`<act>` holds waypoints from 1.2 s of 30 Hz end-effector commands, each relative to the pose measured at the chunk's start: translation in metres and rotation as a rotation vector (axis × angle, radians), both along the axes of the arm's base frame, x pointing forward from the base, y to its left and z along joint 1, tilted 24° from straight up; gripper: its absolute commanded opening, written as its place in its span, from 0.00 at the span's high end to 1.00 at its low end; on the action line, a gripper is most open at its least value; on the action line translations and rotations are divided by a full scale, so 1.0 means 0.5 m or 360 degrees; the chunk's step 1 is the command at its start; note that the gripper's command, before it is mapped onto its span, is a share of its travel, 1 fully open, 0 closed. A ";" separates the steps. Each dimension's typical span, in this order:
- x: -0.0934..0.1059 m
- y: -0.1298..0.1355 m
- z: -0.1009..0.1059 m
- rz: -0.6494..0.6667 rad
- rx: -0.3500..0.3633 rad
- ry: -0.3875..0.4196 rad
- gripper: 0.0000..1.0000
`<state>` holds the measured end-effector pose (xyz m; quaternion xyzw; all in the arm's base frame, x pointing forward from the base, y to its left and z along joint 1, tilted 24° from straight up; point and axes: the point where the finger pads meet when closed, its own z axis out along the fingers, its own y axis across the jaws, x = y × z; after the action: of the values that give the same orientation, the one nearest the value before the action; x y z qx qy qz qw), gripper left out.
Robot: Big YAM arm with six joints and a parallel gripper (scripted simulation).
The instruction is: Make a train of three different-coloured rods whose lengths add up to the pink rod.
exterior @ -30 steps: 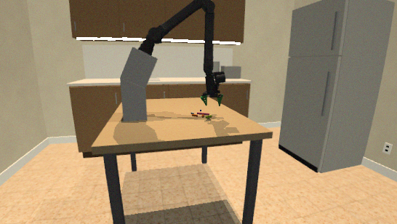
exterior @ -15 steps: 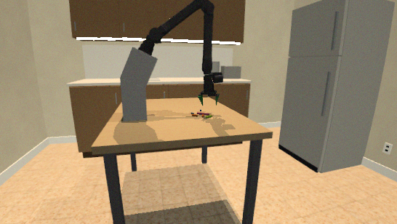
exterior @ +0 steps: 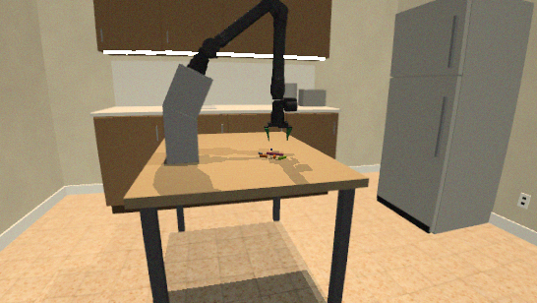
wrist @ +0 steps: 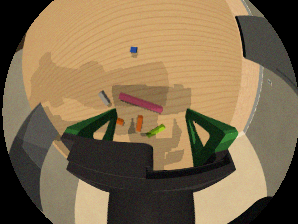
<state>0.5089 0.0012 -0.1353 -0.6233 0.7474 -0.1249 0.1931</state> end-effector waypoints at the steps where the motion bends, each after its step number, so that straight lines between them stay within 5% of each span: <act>1: -0.009 0.042 0.022 0.0208 -0.0103 0.0003 0.00; 36: -0.014 0.042 0.016 0.0259 -0.0158 0.0024 0.00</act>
<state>0.4988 0.0246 -0.1373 -0.6900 0.6918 -0.1360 0.1637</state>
